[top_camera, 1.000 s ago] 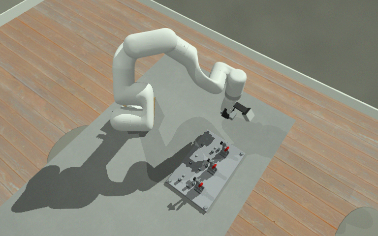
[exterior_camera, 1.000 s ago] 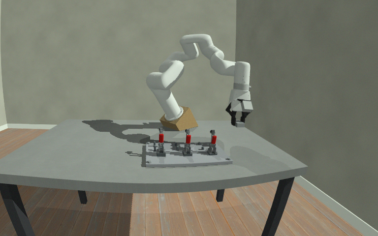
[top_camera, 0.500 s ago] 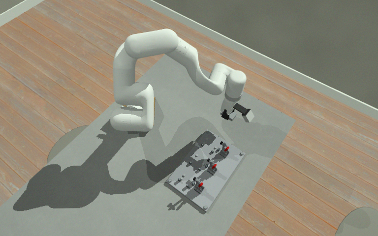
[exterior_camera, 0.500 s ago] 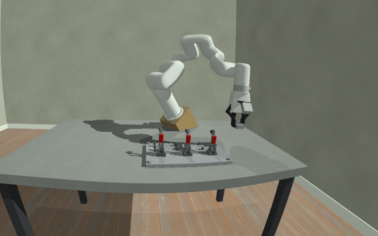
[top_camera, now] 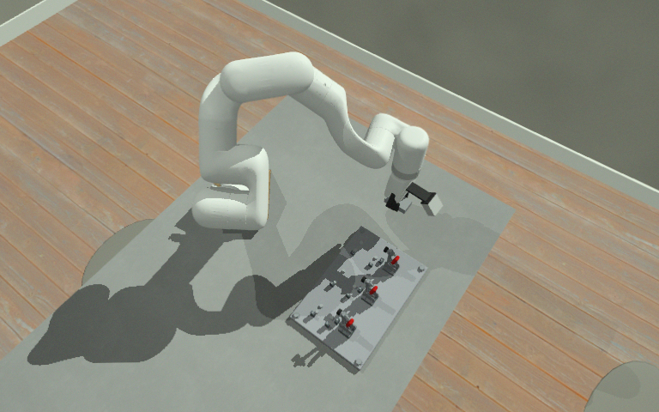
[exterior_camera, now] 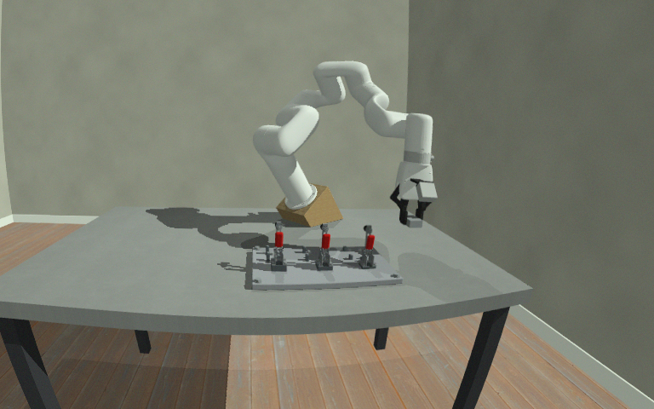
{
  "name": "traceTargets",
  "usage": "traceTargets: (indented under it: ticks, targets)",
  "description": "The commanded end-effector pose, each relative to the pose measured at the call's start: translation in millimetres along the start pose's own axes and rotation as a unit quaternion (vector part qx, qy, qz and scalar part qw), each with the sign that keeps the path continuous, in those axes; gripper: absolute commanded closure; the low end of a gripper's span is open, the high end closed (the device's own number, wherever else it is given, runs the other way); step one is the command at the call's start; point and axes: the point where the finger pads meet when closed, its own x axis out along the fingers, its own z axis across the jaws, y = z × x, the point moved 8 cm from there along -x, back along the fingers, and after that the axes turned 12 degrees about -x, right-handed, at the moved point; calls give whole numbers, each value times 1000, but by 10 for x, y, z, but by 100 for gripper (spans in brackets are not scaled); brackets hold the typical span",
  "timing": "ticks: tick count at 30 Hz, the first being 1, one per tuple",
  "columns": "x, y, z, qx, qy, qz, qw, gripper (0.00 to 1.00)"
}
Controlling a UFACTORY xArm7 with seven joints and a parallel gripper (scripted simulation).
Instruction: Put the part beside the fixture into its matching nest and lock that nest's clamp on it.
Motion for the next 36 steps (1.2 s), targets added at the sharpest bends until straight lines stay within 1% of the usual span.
traceTargets:
  ticks: [1,15,36]
  targets:
    - [12,11,-5,0,1,2,1000,100]
    - [62,15,-4,0,1,2,1000,100]
    - [66,15,-4,0,1,2,1000,100]
